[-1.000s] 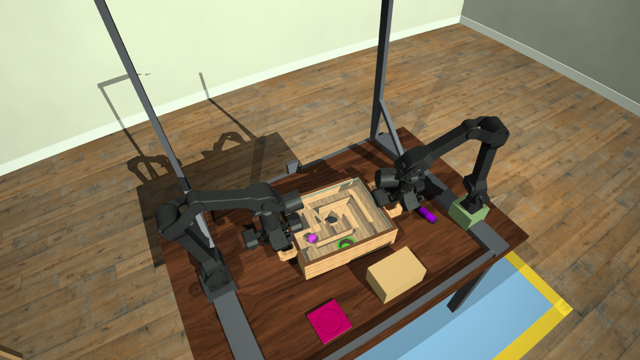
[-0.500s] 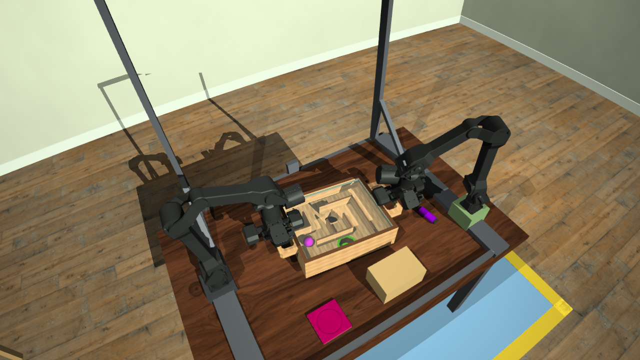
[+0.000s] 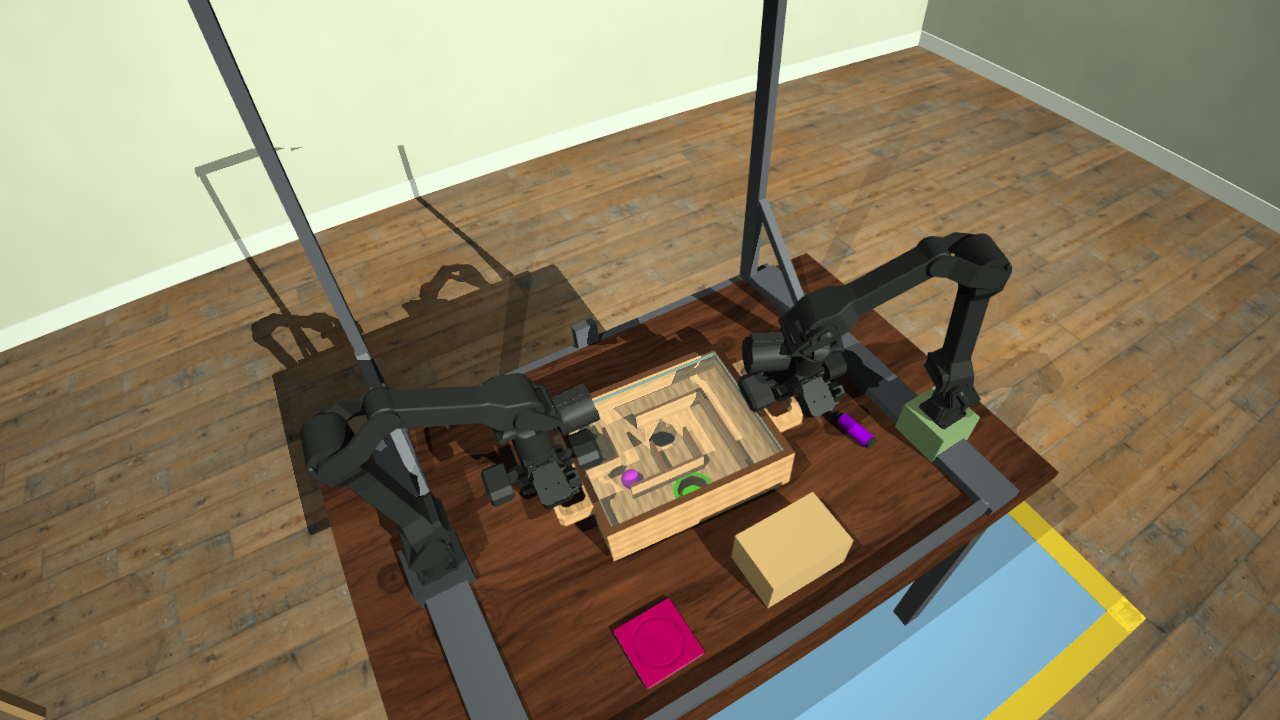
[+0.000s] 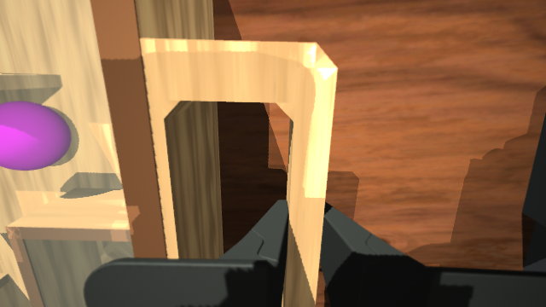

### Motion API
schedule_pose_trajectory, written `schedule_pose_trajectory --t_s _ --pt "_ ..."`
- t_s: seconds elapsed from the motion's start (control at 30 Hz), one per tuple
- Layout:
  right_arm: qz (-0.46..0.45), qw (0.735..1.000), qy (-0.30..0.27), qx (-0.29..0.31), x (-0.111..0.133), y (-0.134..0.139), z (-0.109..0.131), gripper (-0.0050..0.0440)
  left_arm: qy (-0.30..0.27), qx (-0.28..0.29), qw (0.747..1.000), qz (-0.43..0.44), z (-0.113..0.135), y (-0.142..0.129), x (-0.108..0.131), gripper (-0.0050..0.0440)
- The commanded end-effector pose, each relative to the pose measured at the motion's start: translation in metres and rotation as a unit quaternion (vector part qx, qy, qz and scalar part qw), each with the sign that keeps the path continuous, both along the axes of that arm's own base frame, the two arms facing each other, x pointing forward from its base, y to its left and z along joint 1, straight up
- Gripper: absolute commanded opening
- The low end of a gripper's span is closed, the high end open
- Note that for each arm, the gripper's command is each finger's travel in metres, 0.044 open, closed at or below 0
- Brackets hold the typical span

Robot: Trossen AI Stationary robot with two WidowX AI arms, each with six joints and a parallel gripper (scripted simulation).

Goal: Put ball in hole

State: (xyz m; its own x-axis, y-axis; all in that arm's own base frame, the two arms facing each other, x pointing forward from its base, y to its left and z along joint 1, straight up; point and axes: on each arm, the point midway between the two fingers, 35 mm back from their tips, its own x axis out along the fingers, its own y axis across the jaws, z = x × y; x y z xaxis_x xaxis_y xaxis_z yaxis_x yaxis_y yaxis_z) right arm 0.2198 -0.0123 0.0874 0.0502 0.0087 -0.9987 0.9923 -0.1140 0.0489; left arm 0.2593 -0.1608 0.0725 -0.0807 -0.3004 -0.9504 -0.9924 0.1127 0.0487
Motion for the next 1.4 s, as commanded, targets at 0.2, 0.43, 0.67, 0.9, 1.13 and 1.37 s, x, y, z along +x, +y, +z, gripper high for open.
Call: schedule_pose_trajectory --t_s 0.2,0.43,0.67,0.9,1.13,1.37 --pt "-0.001 1.000 -0.005 -0.012 0.008 0.002 0.021 -0.0050 -0.022 -0.002 1.000 -0.004 0.005 -0.005 -0.007 -0.0050" --pt "0.001 1.000 0.014 -0.007 0.011 0.001 0.029 -0.0050 -0.041 -0.006 0.999 -0.003 -0.002 -0.005 -0.010 -0.0050" --pt "0.002 0.999 0.038 0.005 0.014 -0.001 0.040 -0.0050 -0.067 -0.018 0.998 -0.007 -0.014 -0.003 -0.012 -0.0050" --pt "0.001 1.000 0.010 0.011 0.005 -0.002 0.027 -0.0050 -0.044 -0.026 0.999 -0.005 -0.001 -0.003 -0.002 -0.0050" --pt "-0.001 1.000 -0.013 -0.008 0.001 0.002 0.014 -0.0050 -0.017 -0.010 1.000 -0.004 0.013 -0.008 0.002 -0.0050" --pt "0.002 1.000 -0.020 0.015 0.007 -0.003 0.018 -0.0050 -0.013 -0.029 0.999 -0.006 0.008 0.000 -0.005 -0.0050"
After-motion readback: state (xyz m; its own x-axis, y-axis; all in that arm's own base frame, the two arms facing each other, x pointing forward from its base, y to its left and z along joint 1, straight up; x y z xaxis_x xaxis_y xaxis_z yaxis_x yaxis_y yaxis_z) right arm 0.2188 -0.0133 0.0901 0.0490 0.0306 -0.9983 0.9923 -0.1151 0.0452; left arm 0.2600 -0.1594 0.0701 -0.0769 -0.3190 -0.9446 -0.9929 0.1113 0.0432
